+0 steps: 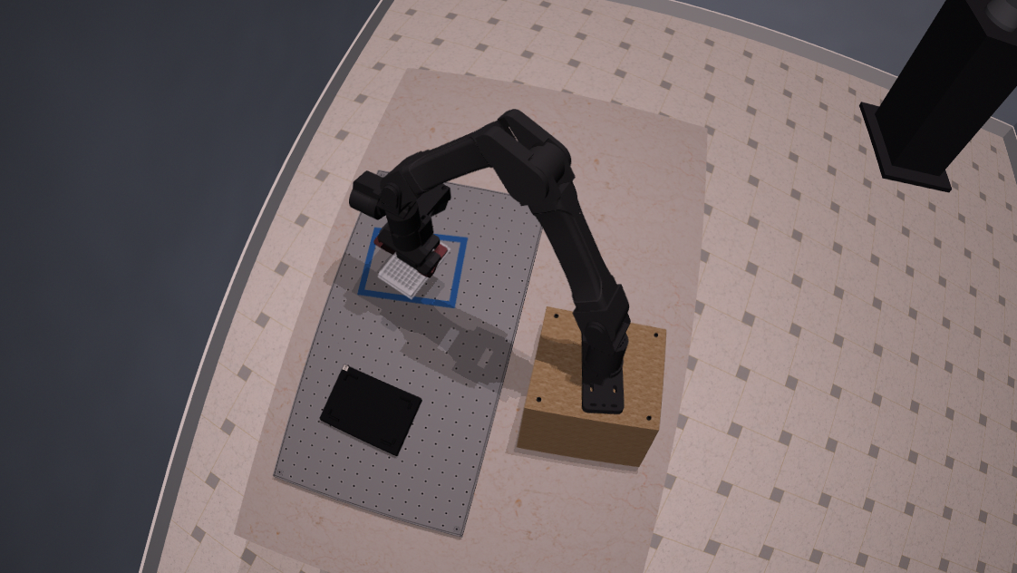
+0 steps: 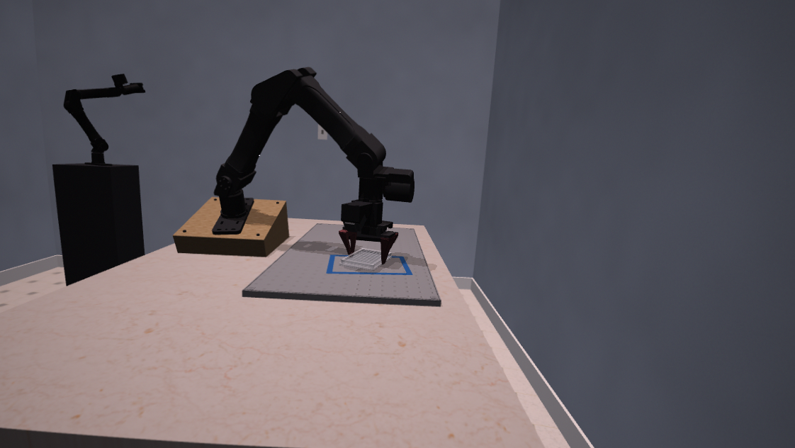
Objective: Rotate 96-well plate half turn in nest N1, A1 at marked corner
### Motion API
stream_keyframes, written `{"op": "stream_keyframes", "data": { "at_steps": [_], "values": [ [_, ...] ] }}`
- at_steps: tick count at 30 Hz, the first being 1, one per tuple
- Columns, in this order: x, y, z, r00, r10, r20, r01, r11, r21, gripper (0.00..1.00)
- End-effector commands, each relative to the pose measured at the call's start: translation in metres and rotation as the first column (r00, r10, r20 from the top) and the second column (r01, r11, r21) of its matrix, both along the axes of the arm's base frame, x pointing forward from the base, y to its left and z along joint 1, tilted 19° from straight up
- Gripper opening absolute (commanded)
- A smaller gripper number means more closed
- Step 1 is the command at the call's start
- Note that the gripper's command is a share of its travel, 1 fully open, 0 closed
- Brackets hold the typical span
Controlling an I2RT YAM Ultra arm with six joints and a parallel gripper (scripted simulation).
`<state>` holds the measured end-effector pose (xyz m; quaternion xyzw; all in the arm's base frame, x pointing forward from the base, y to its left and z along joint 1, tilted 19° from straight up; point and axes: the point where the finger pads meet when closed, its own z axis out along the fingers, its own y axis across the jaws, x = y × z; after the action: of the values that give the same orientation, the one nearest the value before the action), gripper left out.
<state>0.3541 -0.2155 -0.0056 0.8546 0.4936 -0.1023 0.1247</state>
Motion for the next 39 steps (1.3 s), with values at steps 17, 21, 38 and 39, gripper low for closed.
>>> {"op": "stream_keyframes", "data": {
  "at_steps": [17,21,38,39],
  "values": [
    [0.014,0.012,0.048,0.999,0.014,0.041,-0.013,1.000,-0.027,0.00],
    [0.014,0.014,0.054,0.999,0.014,0.041,-0.013,1.000,-0.027,0.00],
    [0.014,0.023,0.078,0.999,0.014,0.042,-0.013,1.000,-0.026,0.00],
    [0.014,0.023,0.079,0.999,0.014,0.042,-0.013,1.000,-0.026,0.00]
  ]
}}
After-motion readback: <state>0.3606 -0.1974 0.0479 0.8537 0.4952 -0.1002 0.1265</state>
